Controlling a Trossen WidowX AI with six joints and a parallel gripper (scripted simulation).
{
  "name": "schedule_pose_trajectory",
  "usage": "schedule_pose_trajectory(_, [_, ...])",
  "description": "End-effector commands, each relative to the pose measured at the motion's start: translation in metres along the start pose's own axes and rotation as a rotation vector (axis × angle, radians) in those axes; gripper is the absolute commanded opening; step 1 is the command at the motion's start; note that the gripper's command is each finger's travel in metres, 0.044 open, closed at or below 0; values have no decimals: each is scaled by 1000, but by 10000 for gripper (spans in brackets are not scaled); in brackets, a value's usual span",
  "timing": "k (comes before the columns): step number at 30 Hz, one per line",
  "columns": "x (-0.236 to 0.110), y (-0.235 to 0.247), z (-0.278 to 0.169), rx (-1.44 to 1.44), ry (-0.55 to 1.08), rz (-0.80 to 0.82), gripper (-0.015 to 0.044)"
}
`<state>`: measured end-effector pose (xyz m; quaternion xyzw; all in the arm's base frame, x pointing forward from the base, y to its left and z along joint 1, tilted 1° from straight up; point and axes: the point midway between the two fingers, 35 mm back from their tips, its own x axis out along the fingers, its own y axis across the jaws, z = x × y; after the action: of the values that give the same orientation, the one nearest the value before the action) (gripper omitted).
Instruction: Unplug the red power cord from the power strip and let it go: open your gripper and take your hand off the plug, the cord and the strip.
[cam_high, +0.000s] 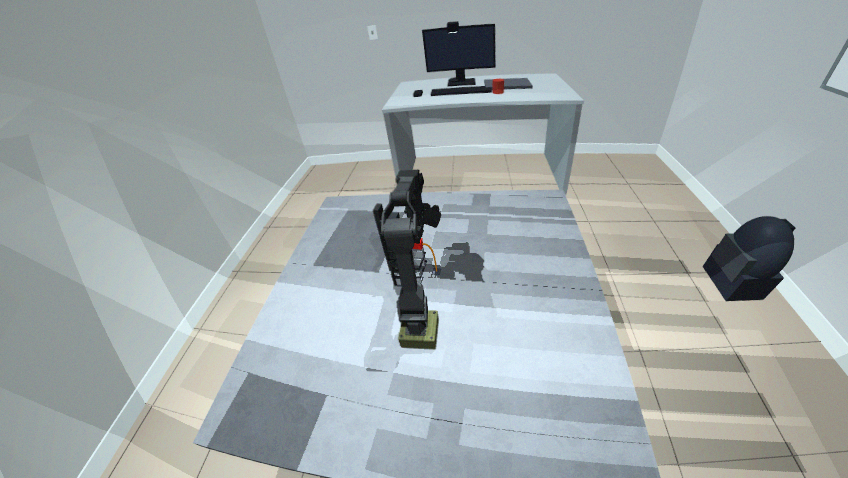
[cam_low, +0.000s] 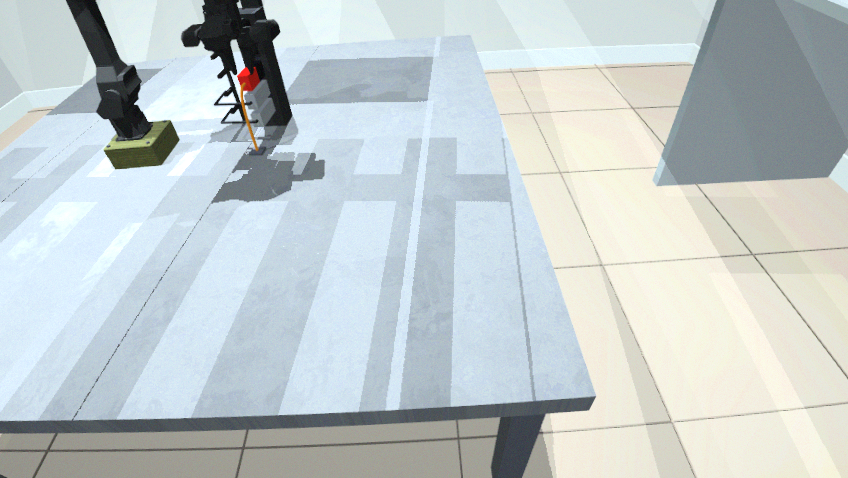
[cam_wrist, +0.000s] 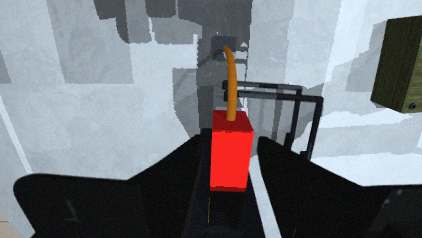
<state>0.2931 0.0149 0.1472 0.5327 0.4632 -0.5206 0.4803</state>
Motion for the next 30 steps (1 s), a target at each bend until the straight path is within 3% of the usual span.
schedule_pose_trajectory(1, [0, -1, -5, 4, -4, -2, 160])
schedule_pose_trajectory(21, [12, -1, -5, 4, -4, -2, 160])
schedule_pose_trajectory(25, [10, 0, -6, 0, 1, 2, 55])
schedule_pose_trajectory(30, [10, 0, -6, 0, 1, 2, 22])
